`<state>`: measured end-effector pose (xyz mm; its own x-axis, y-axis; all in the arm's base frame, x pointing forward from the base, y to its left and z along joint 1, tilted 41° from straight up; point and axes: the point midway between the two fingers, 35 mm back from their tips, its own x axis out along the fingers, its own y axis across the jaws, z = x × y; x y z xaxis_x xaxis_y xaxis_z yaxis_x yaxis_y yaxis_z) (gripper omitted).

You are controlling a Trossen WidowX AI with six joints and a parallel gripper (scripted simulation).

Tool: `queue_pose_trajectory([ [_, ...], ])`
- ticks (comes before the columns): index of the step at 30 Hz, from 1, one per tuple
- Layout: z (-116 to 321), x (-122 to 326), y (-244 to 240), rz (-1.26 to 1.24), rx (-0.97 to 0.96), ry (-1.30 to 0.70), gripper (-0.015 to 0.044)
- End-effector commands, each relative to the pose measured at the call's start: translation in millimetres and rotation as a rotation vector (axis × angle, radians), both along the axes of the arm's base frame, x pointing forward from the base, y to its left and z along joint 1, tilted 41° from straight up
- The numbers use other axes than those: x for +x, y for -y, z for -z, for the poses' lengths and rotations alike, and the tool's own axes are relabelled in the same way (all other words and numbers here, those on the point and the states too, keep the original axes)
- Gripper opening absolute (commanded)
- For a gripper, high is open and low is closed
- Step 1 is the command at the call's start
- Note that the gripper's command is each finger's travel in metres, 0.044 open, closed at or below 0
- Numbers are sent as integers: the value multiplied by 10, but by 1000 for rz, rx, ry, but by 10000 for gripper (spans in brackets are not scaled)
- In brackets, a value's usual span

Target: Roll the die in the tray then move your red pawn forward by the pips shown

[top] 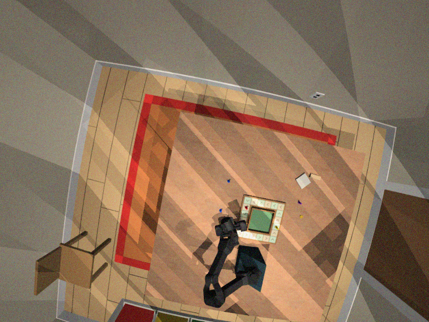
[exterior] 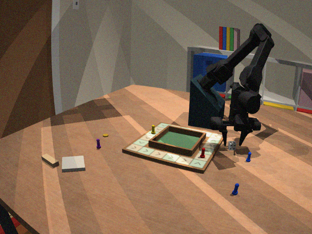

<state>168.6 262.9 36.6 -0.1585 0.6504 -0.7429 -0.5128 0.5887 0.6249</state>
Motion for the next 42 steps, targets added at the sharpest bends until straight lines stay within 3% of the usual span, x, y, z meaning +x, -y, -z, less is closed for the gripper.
queue_pose_trajectory([
  [1, 47, -22, -12, 6, -6, -6, 249],
  [7, 47, -22, -12, 6, -6, -6, 91],
  [13, 47, -22, -12, 6, -6, -6, 51],
  [15, 42, -12, -9, 7, -5, -1, 0],
  [19, -60, 141, 54, 34, 12, 70, 0],
  [42, -836, 75, 826, 6, -11, -3, 0],
])
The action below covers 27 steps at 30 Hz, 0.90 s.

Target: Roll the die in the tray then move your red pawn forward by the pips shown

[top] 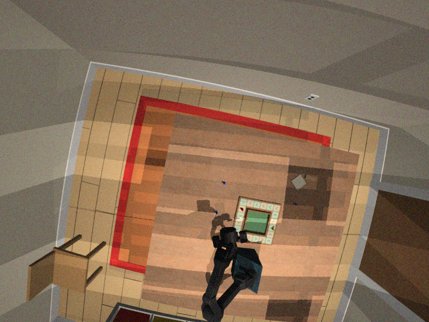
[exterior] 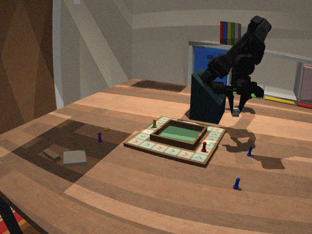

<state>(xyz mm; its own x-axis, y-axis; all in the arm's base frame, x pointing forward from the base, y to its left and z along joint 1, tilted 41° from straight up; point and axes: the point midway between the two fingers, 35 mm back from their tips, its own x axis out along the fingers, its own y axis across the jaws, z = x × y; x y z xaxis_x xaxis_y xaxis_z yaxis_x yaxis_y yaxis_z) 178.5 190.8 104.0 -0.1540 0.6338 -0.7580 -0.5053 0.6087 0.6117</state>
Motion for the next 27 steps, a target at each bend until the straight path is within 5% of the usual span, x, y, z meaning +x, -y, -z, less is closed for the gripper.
queue_pose_trajectory([
  [1, -168, -27, 111, -4, 13, -2, 0],
  [27, 366, 460, 395, 561, -120, -460, 0],
])
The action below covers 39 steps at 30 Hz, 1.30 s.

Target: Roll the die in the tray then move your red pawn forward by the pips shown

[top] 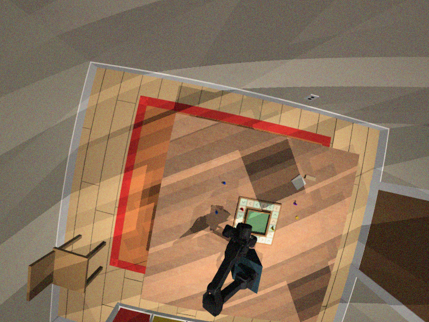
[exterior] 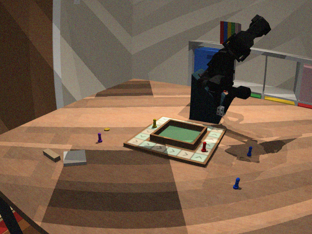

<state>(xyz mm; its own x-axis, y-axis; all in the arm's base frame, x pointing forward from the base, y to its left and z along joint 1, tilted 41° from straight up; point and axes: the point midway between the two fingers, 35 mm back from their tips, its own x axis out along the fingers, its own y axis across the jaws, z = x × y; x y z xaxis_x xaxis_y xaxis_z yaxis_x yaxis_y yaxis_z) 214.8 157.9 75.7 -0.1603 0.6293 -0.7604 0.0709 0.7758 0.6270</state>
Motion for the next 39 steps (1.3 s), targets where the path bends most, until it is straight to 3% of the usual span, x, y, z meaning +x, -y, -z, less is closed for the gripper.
queue_pose_trajectory([
  [1, 109, 116, 82, 128, -29, -93, 0],
  [39, 1110, 461, 759, 1024, -203, -850, 0],
])
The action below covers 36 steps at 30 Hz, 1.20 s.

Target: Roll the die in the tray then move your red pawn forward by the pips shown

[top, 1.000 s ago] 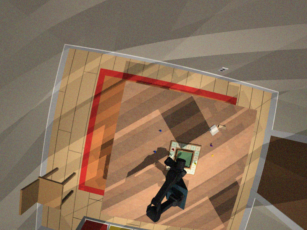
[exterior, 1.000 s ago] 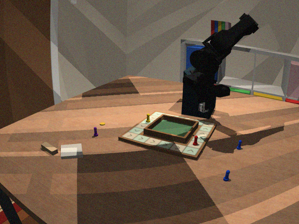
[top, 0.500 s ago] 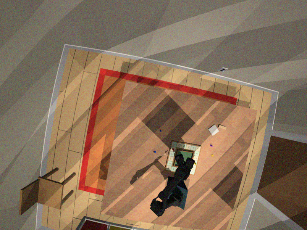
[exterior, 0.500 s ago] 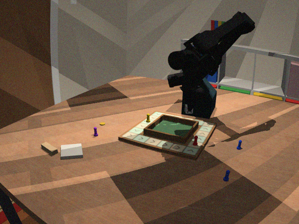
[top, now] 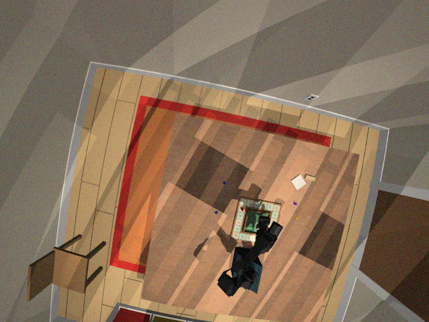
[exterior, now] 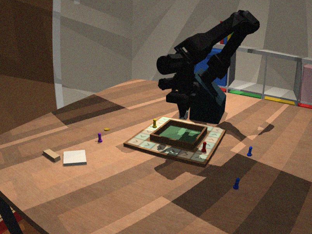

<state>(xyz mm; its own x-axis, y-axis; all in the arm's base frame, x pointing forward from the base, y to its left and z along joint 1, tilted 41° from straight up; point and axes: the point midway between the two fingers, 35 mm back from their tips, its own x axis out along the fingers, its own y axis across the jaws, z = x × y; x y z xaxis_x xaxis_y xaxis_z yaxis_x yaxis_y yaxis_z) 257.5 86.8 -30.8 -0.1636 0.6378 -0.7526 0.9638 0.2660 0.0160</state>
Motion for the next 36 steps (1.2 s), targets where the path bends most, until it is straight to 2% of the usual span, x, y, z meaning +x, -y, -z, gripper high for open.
queue_pose_trajectory([
  [1, 44, 34, 48, 54, -11, -34, 0],
  [7, 54, 24, 43, 49, -33, -37, 0],
  [19, 172, -83, 16, -5, -426, -25, 0],
  [30, 189, -86, 12, 29, -767, 120, 0],
  [36, 179, -79, 5, 48, -834, 170, 0],
])
